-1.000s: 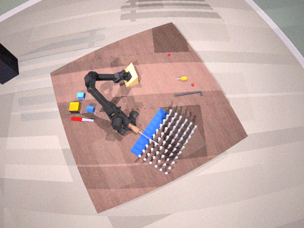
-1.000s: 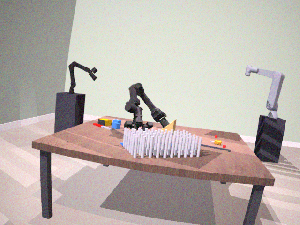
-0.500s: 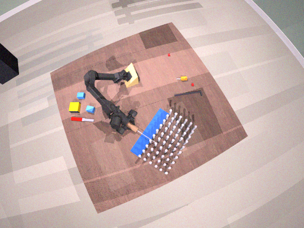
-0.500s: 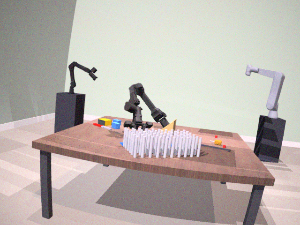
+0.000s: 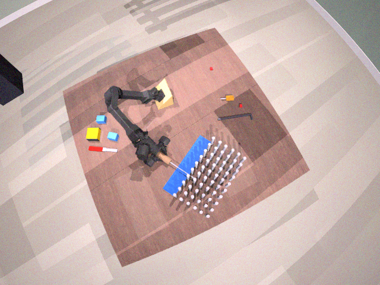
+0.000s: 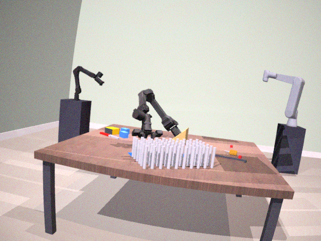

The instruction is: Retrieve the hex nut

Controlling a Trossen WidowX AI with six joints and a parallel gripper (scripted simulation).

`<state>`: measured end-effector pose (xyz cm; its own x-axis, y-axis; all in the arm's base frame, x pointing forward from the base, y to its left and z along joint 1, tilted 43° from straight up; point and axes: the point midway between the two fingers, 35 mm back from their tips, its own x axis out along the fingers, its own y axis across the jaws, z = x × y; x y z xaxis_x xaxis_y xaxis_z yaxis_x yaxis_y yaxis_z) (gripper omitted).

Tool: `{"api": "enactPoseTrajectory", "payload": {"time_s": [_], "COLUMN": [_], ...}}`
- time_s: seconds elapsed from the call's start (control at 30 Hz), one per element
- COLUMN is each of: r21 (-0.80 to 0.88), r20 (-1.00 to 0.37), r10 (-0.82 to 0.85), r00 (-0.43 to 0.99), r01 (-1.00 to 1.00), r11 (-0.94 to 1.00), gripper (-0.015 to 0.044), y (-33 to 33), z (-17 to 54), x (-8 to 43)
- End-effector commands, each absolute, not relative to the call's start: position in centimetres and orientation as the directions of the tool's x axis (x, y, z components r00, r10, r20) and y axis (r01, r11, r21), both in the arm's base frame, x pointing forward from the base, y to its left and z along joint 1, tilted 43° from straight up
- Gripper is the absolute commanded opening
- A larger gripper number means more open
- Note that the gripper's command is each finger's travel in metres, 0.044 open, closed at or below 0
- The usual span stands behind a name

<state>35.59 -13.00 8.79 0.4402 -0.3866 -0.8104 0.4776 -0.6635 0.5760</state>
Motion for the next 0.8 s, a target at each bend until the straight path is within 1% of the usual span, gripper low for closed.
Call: {"api": "enactPoseTrajectory", "payload": {"time_s": [0.0, 0.77], "r21": [0.575, 0.576], "r20": [-0.810, -0.810], "r10": [-0.381, -0.381], "r00": [0.445, 0.445], "r01": [0.483, 0.483], "r11": [-0.660, -0.660], "gripper": [0.0000, 0.0000], "y": [-13.0, -13.5], "z": [9.0, 9.6], "x": [35.3, 33.9]}}
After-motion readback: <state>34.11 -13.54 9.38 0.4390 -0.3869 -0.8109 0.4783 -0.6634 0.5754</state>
